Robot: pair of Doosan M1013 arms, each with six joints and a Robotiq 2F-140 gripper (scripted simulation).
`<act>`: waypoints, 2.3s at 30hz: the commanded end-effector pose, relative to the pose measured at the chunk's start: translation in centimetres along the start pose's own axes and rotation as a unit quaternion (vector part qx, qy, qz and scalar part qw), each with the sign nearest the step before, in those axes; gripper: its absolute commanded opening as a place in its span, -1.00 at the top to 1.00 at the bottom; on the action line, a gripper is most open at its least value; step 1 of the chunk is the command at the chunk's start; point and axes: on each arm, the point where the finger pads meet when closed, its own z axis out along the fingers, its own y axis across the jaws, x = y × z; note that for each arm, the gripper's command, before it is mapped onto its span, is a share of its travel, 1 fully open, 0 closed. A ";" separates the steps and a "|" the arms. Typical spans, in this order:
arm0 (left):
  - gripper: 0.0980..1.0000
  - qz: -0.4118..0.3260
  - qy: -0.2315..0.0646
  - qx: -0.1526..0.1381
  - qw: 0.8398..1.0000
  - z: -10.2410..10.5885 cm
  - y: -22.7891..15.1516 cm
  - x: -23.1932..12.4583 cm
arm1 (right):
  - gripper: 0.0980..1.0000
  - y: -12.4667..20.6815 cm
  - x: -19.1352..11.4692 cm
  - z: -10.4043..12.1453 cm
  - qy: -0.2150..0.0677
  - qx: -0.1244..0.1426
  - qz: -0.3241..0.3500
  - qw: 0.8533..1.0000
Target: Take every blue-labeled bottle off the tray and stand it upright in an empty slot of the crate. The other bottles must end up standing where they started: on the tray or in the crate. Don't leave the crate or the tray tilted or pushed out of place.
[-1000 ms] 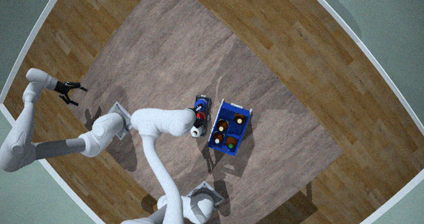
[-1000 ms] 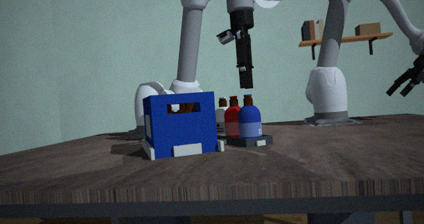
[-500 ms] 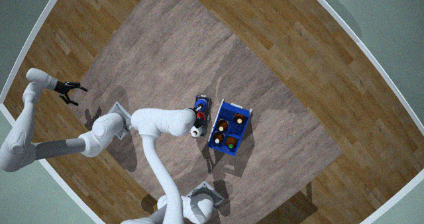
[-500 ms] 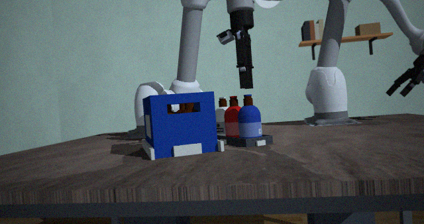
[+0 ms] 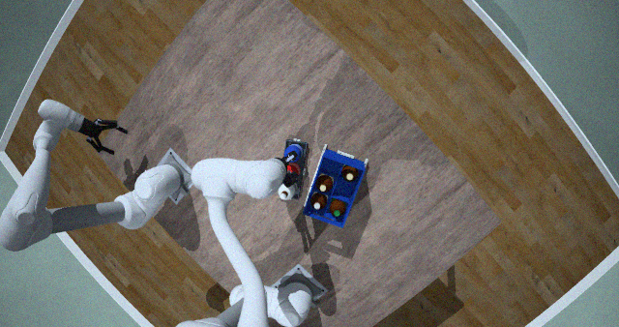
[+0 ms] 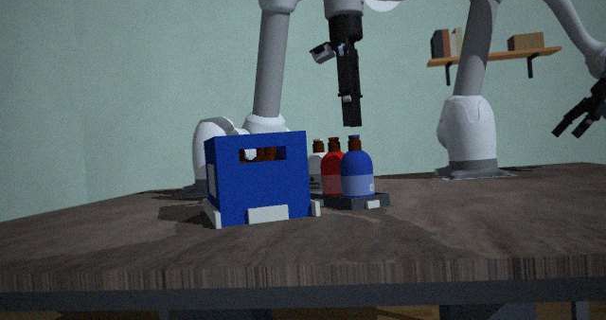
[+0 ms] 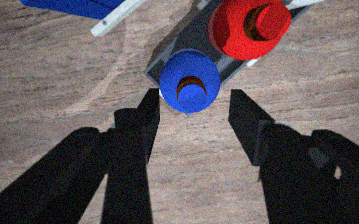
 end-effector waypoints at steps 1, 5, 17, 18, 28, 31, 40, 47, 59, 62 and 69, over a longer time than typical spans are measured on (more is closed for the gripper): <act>-1.00 0.000 0.000 0.000 1.000 0.0 0.0 0.0 | 0.24 0.0 0.0 -0.1 -0.001 0.000 0.000 1.000; -1.00 0.000 0.000 0.000 1.000 0.0 0.0 0.0 | 0.24 0.0 0.0 -0.1 -0.001 0.000 0.000 1.000; -1.00 0.000 0.000 0.000 1.000 0.0 0.0 0.0 | 0.24 0.0 0.0 -0.1 -0.001 0.000 0.000 1.000; -1.00 0.000 0.000 0.000 1.000 0.0 0.0 0.0 | 0.24 0.0 0.0 -0.1 -0.001 0.000 0.000 1.000; -1.00 0.000 0.000 0.000 1.000 0.0 0.0 0.0 | 0.24 0.0 0.0 0.3 -0.001 0.000 0.000 1.000; -1.00 0.000 0.000 0.000 1.000 0.0 0.0 0.0 | 0.24 0.0 0.0 0.5 -0.001 0.000 0.000 1.000; -1.00 0.000 0.000 0.000 1.000 0.0 0.0 0.0 | 0.24 0.0 0.0 1.3 -0.001 0.000 0.000 1.000; -1.00 0.000 0.000 0.000 1.000 0.0 0.0 0.0 | 0.24 0.0 0.0 2.4 -0.001 0.000 0.000 1.000; -1.00 0.000 0.000 0.000 1.000 0.0 0.0 0.0 | 0.24 0.0 0.0 3.8 -0.001 0.000 0.000 1.000; -1.00 0.000 0.000 0.000 1.000 0.0 0.0 0.0 | 0.24 0.0 0.0 4.2 -0.001 0.000 0.000 1.000; -1.00 0.000 0.000 0.000 1.000 0.0 0.0 0.0 | 0.24 0.0 0.0 4.7 -0.001 0.000 0.000 1.000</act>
